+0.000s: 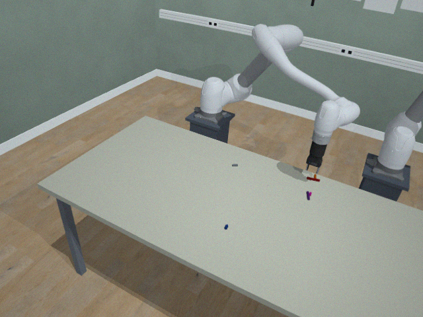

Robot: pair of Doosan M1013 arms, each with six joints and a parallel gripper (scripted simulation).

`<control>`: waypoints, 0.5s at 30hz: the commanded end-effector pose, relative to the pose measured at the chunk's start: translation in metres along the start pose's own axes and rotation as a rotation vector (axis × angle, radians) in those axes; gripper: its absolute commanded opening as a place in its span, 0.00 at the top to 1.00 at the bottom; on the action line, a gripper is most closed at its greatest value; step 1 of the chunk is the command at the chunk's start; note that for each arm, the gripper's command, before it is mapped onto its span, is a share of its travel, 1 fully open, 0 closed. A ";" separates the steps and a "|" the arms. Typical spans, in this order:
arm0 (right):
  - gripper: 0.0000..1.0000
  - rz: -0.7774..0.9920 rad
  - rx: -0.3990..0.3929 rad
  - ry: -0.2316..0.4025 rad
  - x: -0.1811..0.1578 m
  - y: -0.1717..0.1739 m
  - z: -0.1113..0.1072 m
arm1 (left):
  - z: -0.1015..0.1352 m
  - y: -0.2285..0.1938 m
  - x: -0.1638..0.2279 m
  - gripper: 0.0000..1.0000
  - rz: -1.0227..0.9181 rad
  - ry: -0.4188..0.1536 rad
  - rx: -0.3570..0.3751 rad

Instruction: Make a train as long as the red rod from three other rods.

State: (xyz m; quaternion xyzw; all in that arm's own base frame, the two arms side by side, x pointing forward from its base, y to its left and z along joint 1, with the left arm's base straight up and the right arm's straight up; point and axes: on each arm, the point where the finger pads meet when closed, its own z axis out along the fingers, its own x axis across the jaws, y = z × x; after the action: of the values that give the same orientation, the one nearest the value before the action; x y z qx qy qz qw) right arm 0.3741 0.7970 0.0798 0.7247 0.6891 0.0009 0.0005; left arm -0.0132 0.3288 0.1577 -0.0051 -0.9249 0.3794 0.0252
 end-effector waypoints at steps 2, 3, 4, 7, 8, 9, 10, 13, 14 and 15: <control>0.00 0.135 0.002 0.005 0.003 -0.010 -0.002 | 0.002 -0.004 0.000 0.00 0.001 -0.007 0.006; 0.00 0.194 0.003 0.005 0.003 -0.012 -0.002 | 0.002 -0.004 0.000 0.00 0.001 -0.007 0.006; 0.00 0.231 0.002 0.004 0.003 -0.013 -0.002 | 0.002 -0.004 0.000 0.00 0.001 -0.007 0.006; 0.00 0.339 -0.001 0.003 0.004 -0.016 -0.002 | 0.002 -0.004 0.000 0.00 0.001 -0.007 0.006; 0.00 0.375 -0.001 0.003 0.004 -0.017 -0.002 | 0.002 -0.004 0.000 0.00 0.001 -0.007 0.006; 0.00 0.375 -0.001 0.003 0.004 -0.017 -0.002 | 0.002 -0.004 0.000 0.00 0.001 -0.007 0.006; 0.00 0.375 -0.001 0.003 0.004 -0.017 -0.002 | 0.002 -0.004 0.000 0.00 0.001 -0.007 0.006; 0.00 0.529 0.000 0.004 0.005 -0.021 -0.002 | 0.002 -0.004 0.000 0.00 0.001 -0.007 0.006; 0.00 0.565 0.000 0.004 0.005 -0.022 -0.002 | 0.002 -0.004 0.000 0.00 0.001 -0.007 0.006; 0.00 0.601 0.000 0.004 0.005 -0.023 -0.002 | 0.002 -0.004 0.000 0.00 0.001 -0.007 0.006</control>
State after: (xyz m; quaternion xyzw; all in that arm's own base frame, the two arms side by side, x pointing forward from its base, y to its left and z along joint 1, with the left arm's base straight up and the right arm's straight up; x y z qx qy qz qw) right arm 0.3577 0.7999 0.0803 0.8651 0.5016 -0.0014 0.0002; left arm -0.0132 0.3288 0.1577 -0.0051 -0.9249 0.3794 0.0252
